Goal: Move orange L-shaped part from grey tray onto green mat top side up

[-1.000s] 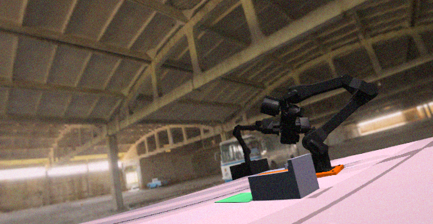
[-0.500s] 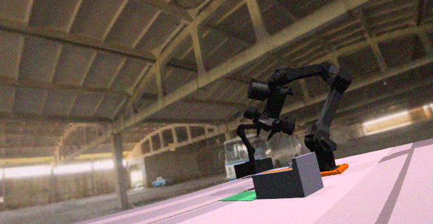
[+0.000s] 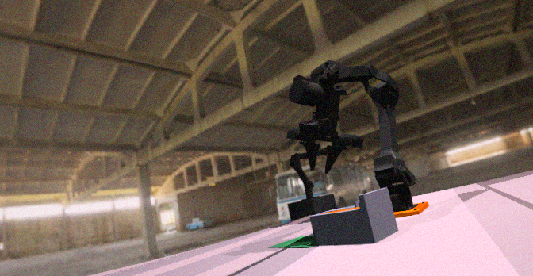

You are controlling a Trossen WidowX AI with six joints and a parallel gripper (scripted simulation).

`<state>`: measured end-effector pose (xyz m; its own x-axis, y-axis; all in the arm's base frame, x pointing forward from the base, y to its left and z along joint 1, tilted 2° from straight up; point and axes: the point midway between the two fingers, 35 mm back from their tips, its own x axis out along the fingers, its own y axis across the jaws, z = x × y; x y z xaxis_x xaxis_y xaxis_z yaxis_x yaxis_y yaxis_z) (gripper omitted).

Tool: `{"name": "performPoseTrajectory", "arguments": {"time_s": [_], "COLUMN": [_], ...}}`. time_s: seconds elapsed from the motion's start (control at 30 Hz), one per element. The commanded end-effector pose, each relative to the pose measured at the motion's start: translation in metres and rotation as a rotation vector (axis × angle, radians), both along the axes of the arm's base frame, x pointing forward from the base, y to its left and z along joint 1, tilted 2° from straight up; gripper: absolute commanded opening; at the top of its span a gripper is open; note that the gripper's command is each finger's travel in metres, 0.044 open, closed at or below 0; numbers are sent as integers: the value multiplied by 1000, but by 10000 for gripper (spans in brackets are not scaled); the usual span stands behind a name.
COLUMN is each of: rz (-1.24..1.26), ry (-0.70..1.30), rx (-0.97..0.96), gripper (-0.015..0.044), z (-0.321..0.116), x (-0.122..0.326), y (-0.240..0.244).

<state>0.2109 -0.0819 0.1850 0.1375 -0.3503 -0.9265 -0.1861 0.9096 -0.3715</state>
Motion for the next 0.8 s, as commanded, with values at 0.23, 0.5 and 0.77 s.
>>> {"name": "performPoseTrajectory", "arguments": {"time_s": [0.23,0.5,0.77], "rz": [-249,-255,-255], "ry": [48,52,52], "rx": [416,422,422], "gripper": [180,180,180], "z": [-3,-3,-51], "x": [57,58,62], "y": [142,145,148]}}
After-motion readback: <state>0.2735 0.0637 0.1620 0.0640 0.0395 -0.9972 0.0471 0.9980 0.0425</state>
